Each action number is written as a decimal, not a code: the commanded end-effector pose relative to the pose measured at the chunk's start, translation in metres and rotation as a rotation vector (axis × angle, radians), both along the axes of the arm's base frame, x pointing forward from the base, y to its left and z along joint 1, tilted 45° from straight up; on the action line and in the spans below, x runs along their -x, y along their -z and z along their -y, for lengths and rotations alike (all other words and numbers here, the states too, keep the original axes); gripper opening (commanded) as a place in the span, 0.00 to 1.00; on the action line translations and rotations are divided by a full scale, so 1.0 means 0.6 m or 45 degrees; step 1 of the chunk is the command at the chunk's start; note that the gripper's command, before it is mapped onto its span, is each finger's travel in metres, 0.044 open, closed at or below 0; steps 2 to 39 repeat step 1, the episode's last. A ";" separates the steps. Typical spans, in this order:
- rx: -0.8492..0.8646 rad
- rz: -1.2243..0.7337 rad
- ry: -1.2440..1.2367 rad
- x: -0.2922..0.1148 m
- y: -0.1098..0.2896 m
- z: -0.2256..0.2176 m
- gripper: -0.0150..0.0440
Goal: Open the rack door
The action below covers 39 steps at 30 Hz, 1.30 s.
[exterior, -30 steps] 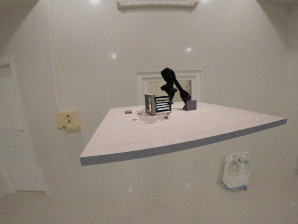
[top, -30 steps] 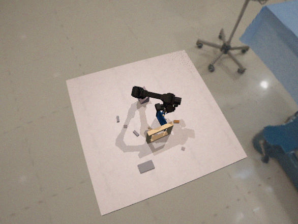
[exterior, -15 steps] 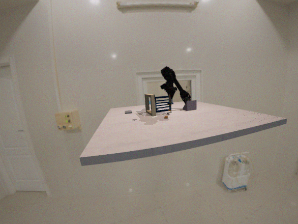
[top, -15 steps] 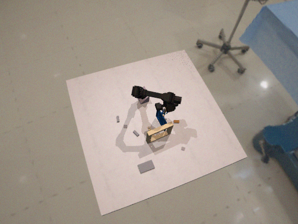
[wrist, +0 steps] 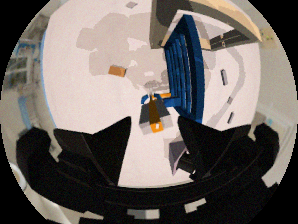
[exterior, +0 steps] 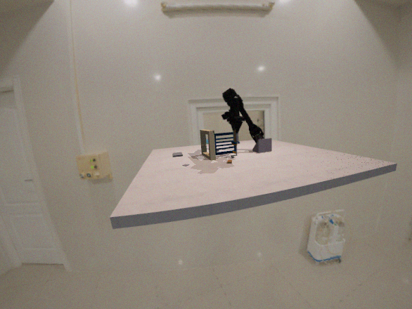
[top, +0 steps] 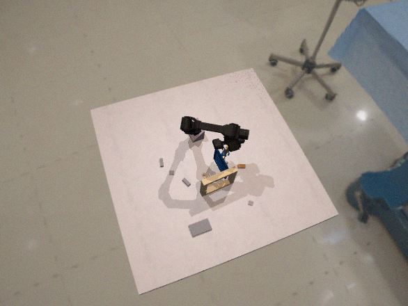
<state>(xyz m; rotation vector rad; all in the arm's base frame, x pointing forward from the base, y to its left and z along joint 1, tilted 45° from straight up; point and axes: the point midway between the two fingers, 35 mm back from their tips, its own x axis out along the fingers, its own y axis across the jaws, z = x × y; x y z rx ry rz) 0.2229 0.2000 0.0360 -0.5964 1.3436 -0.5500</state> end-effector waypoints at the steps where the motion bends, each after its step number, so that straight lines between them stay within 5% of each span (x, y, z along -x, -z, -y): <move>1: -0.010 0.004 0.002 0.001 -0.007 -0.009 0.74; 39: -0.010 0.004 0.002 0.001 -0.007 -0.009 0.74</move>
